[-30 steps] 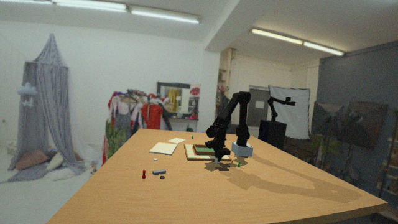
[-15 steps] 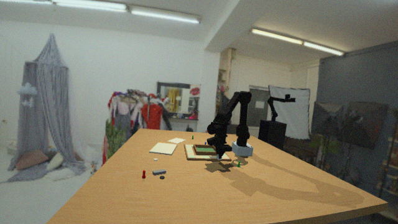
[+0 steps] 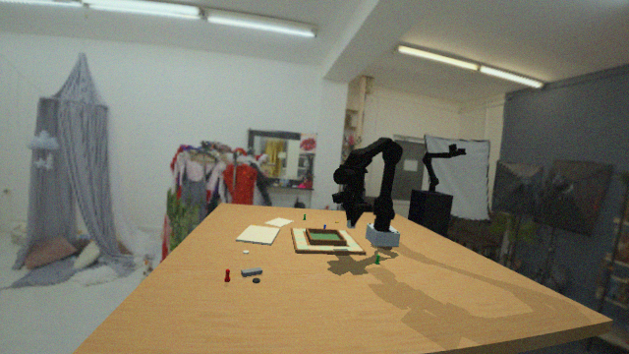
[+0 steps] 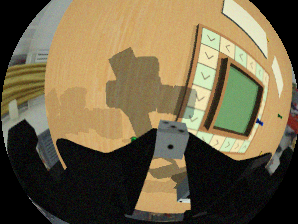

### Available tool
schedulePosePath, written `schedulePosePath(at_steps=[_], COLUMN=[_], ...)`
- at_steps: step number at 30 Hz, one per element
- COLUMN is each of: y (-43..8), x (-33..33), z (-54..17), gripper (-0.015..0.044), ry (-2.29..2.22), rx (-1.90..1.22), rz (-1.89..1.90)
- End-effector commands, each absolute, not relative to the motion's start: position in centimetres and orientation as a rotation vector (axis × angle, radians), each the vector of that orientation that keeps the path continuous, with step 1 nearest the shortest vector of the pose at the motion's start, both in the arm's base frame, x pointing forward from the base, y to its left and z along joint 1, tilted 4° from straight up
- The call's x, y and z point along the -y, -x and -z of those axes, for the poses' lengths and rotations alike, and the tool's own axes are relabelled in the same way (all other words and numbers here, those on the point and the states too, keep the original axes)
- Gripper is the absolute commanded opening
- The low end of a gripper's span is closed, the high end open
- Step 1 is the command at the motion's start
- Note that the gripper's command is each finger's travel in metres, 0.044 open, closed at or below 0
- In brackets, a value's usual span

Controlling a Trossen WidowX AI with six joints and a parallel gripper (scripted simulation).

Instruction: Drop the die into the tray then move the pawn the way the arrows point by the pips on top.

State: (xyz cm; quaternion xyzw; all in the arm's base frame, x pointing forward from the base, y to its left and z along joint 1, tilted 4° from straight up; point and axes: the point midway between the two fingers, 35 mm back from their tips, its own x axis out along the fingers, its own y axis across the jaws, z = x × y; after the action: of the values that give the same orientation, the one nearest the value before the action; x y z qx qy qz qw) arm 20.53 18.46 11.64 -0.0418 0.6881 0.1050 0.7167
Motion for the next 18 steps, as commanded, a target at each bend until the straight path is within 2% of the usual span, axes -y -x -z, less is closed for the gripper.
schedulePosePath(at_steps=[1,18], y=[-20.8,-25.1], x=[-17.9,-11.2], z=[-11.8,-9.4], gripper=[0.0,0.0], ry=[0.089,0.057], rx=[-1.531,-1.533], rz=[-0.225,-0.177])
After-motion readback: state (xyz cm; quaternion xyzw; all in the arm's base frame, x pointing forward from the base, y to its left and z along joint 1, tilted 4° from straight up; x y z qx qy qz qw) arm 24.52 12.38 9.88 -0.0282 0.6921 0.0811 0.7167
